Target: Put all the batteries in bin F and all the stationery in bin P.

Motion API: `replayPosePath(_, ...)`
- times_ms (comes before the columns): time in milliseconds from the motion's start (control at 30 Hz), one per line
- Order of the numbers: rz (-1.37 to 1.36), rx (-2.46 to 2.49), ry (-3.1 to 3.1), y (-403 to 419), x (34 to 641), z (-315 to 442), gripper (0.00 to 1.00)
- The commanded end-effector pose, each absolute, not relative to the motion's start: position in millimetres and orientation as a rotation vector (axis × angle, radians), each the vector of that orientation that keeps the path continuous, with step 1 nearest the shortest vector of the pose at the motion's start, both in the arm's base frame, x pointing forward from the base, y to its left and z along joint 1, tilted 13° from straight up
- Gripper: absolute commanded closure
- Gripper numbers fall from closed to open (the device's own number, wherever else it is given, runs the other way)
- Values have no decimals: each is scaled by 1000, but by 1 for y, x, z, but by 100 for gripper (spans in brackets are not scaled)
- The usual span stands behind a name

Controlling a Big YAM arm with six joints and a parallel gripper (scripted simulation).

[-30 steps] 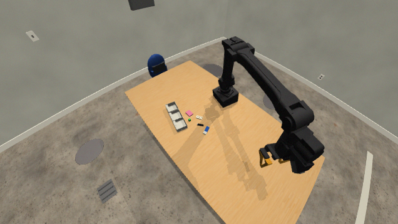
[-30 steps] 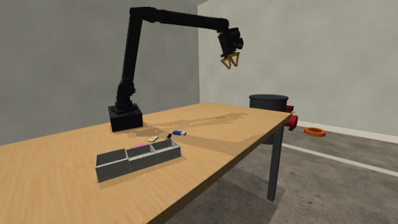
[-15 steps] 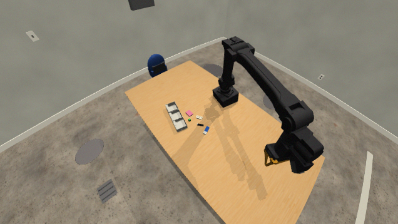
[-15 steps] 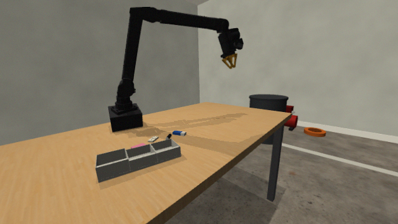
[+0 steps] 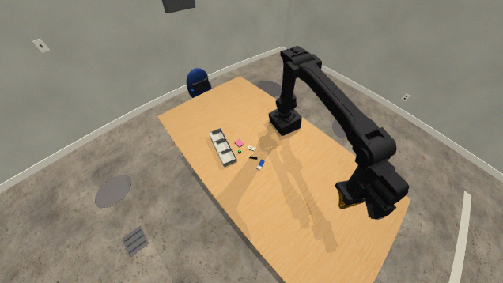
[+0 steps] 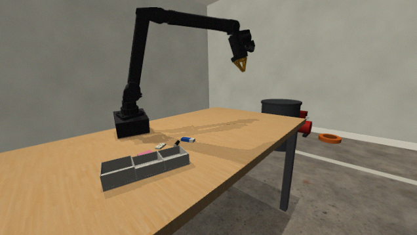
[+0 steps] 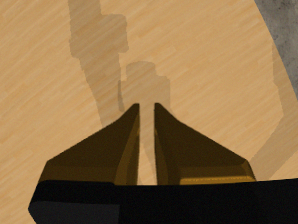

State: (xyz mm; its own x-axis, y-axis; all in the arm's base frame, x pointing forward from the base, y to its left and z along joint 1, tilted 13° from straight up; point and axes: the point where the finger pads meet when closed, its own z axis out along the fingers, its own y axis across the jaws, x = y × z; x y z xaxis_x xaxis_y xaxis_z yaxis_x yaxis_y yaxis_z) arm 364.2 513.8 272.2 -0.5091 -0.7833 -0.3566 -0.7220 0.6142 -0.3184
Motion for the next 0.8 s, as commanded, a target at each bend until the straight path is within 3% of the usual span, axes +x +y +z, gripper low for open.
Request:
replayPosePath(0,-171,-1186,2369,515,365,276,92)
replayPosePath(500,-154,-1169,2352,513,373,276,92)
replayPosePath(767,-166,-1180,2362,510,389,201,92)
